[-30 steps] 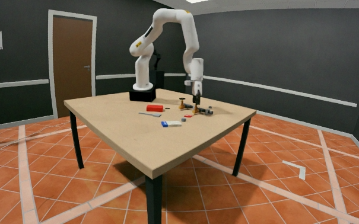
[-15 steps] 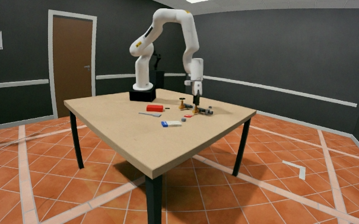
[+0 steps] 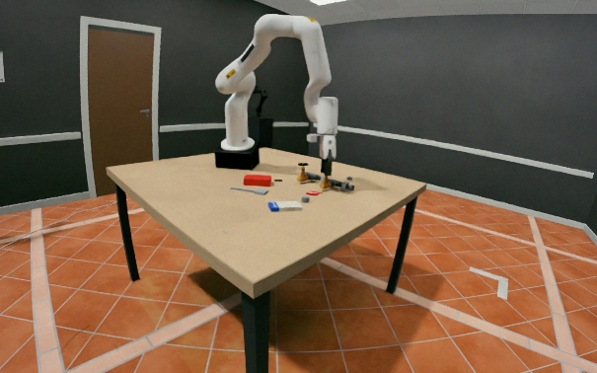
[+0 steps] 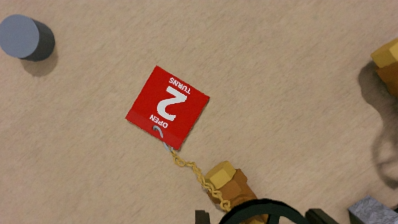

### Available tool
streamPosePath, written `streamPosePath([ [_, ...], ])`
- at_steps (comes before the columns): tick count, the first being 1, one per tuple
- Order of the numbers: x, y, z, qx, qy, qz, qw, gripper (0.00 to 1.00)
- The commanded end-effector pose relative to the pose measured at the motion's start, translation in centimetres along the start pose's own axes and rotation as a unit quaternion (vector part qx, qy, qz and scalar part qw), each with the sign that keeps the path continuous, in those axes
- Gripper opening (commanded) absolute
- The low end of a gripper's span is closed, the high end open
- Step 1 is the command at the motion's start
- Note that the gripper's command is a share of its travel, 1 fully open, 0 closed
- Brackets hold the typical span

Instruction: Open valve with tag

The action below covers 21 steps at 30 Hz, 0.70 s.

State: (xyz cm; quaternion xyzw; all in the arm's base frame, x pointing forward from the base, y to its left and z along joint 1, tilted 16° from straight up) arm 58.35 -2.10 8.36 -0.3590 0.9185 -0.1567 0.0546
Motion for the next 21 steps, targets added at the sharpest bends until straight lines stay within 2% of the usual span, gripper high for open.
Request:
streamPosePath([
  [1,-0.06,-0.06,-0.05,0.001,-0.001,-0.003,1.0,0.0],
  [11,-0.06,-0.06,-0.05,0.001,-0.001,-0.047,0.999,0.0],
  [17,-0.06,-0.06,-0.05,0.001,-0.001,-0.13,0.992,0.0],
  [21,-0.06,-0.06,-0.05,0.001,-0.001,-0.21,0.978,0.0],
])
Point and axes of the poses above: the point where the finger pads meet when closed, its own z axis out along the fingers, its own y axis across the jaws, x = y × z, the point moved 3 cm from there along -z, back along the fingers, and after that the axes turned 2 degrees about z, right-handed, at the moved point
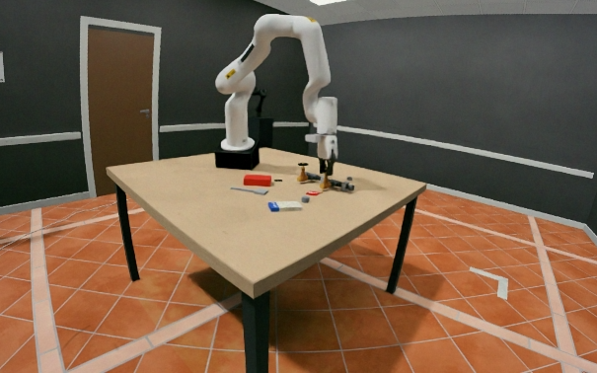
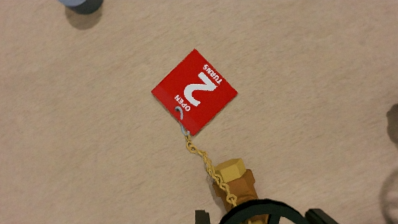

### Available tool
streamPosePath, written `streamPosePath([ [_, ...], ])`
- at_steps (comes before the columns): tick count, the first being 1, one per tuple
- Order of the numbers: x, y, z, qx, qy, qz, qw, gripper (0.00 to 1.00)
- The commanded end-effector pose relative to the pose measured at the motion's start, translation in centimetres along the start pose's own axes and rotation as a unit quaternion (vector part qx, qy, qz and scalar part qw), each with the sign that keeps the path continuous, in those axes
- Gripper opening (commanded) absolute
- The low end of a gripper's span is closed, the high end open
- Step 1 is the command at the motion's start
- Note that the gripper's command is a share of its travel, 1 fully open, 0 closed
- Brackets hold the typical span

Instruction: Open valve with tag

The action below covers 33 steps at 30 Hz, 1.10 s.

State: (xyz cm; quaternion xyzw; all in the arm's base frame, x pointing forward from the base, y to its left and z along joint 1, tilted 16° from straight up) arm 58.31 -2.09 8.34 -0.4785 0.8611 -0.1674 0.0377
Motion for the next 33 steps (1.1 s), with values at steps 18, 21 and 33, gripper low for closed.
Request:
streamPosePath([
  [18,-0.03,-0.07,-0.07,0.003,-0.002,-0.475,0.88,0.0],
  [21,-0.02,-0.06,-0.07,0.005,-0.003,-0.518,0.855,0.0],
  [33,0.03,-0.02,-0.06,0.018,-0.002,-0.755,0.656,0.0],
])
Point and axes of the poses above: the point where the finger pads meet when closed, its own z axis out along the fingers, its own y axis across the jaws, x = y × z, the point moved 3 cm from there along -z, back along the fingers, and after that the axes turned 2 degrees about z, right-handed, at the moved point
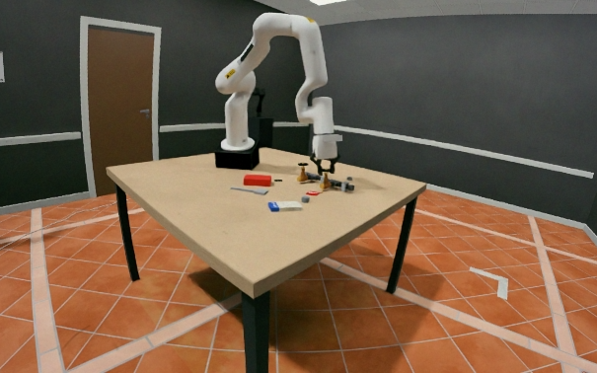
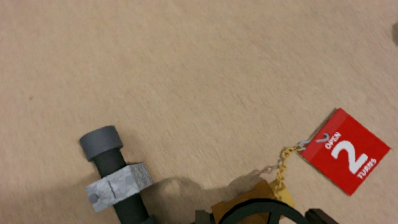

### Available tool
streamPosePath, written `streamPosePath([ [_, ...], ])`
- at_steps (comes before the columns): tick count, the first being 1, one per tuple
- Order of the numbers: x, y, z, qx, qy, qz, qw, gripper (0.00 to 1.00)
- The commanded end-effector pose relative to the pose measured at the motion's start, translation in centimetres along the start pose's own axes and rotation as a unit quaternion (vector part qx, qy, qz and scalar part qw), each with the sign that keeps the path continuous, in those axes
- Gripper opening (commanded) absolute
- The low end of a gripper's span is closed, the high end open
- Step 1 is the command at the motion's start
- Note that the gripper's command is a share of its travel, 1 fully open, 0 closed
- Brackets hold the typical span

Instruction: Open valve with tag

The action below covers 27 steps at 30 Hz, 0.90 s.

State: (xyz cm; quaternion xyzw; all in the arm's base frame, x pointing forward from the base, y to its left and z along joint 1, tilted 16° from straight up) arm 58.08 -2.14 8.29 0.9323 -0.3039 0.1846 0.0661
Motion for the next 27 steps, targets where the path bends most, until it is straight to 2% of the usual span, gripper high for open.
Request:
streamPosePath([
  [1,0.19,-0.14,-0.05,-0.011,-0.021,-0.137,0.99,0.0],
  [4,0.19,-0.13,-0.05,-0.007,-0.021,-0.21,0.977,0.0],
  [6,0.19,-0.13,-0.05,-0.007,-0.021,-0.21,0.977,0.0],
  [7,0.21,-0.14,-0.05,-0.007,-0.025,-0.28,0.96,0.0],
  [12,0.21,-0.13,-0.05,-0.003,-0.025,-0.381,0.924,0.0],
  [21,0.28,-0.25,-0.04,-0.008,-0.046,-0.55,0.834,0.0],
  [27,0.28,-0.25,-0.04,-0.007,-0.046,-0.565,0.824,0.0],
])
Point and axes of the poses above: the point where the finger pads meet when closed, its own z axis out along the fingers, its own y axis across the jaws, x = y × z, the point moved 3 cm from there along -z, back along the fingers, and after that the axes turned 2 degrees about z, right-handed, at the moved point
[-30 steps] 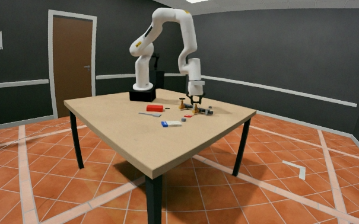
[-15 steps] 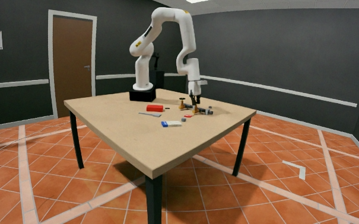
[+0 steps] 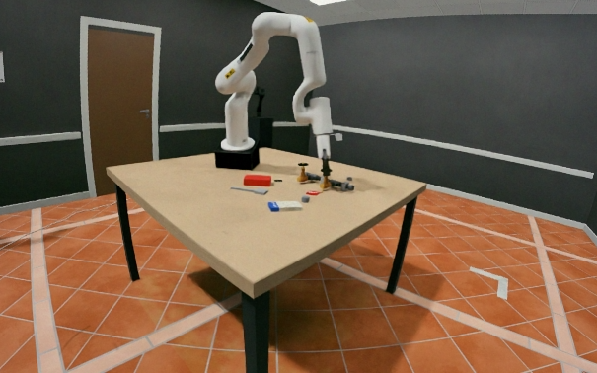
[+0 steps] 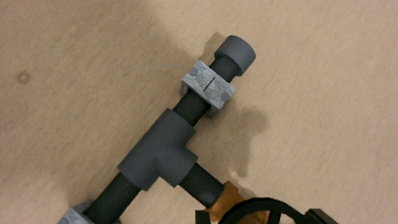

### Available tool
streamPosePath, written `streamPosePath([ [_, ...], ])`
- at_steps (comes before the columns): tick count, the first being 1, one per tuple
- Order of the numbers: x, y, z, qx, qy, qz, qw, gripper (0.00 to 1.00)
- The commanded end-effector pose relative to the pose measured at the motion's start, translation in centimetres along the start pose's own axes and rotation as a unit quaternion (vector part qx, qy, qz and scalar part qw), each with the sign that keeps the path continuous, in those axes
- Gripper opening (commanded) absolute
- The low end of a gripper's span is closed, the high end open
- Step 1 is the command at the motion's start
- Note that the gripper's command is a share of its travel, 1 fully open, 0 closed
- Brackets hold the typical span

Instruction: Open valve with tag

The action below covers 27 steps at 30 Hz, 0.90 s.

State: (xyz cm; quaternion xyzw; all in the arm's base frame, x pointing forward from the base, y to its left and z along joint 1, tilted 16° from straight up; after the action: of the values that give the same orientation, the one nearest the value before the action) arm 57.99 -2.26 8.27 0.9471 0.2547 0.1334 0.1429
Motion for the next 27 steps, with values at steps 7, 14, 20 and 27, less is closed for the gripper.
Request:
streamPosePath([
  [7,0.48,0.1,-0.04,0.011,-0.06,-0.032,0.998,0.0],
  [14,0.48,0.1,-0.04,0.011,-0.06,-0.032,0.998,0.0],
  [20,0.48,0.1,-0.04,0.011,-0.06,-0.032,0.998,0.0],
  [27,0.48,0.1,-0.04,0.011,-0.06,-0.032,0.998,1.0],
])
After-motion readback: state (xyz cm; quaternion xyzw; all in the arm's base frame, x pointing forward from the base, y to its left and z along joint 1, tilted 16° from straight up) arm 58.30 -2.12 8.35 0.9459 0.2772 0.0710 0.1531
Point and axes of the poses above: the point where the finger pads meet when closed, its own z axis out along the fingers, its own y axis across the jaws, x = y × z, the point moved 3 cm from there along -z, back along the fingers, and after that the axes turned 2 degrees about z, right-handed, at the moved point
